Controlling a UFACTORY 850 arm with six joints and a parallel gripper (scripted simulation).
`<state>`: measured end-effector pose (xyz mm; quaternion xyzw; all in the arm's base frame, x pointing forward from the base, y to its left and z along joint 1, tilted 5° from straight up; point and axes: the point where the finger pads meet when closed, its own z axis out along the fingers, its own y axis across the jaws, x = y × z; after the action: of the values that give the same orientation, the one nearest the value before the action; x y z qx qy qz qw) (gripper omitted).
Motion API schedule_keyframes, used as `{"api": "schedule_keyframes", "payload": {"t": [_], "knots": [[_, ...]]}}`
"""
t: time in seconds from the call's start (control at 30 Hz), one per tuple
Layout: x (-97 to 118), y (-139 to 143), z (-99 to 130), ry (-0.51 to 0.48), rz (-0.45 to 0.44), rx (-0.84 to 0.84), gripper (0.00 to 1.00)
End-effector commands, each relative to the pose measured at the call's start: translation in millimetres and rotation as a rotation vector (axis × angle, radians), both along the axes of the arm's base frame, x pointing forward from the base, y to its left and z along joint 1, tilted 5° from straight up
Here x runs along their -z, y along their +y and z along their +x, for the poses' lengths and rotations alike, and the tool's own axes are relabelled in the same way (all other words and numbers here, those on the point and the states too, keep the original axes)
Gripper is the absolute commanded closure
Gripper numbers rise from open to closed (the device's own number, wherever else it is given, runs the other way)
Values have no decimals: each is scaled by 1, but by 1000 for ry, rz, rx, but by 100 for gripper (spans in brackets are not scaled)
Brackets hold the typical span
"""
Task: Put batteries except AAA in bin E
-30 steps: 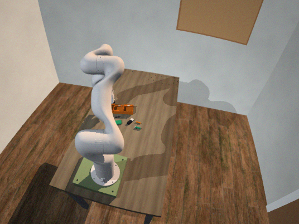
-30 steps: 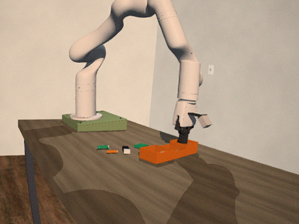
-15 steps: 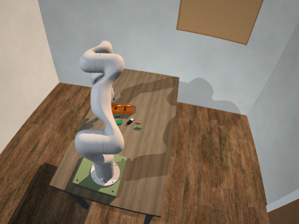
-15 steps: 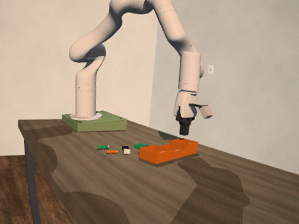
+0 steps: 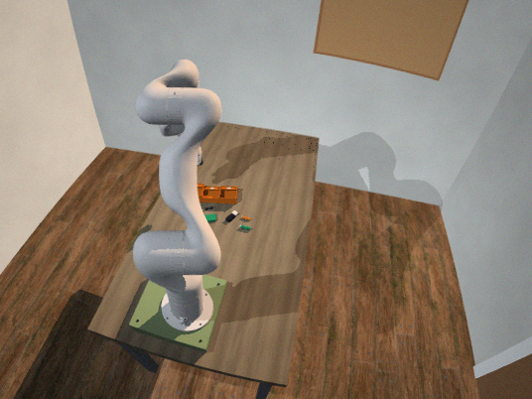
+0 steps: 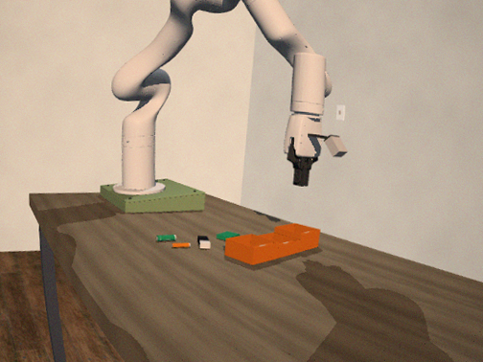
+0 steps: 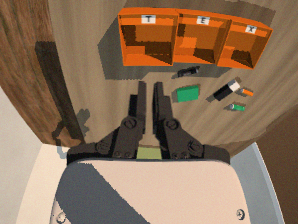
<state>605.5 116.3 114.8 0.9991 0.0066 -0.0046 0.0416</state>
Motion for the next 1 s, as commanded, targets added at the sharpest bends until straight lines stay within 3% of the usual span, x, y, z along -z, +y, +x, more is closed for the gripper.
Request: {"api": "schedule_keyframes", "payload": {"t": [0.0, 0.07, 0.33, 0.37, 0.43, 0.97], "knots": [[-31, 3, 1, -4, 1, 0, 93], [-47, 4, 1, -4, 1, 0, 93], [-47, 4, 1, -4, 1, 0, 93], [-44, -3, -3, 1, 1, -50, 72], [-44, -3, -3, 1, 1, -50, 72], [-8, -106, -64, 53, -11, -592, 72]]}}
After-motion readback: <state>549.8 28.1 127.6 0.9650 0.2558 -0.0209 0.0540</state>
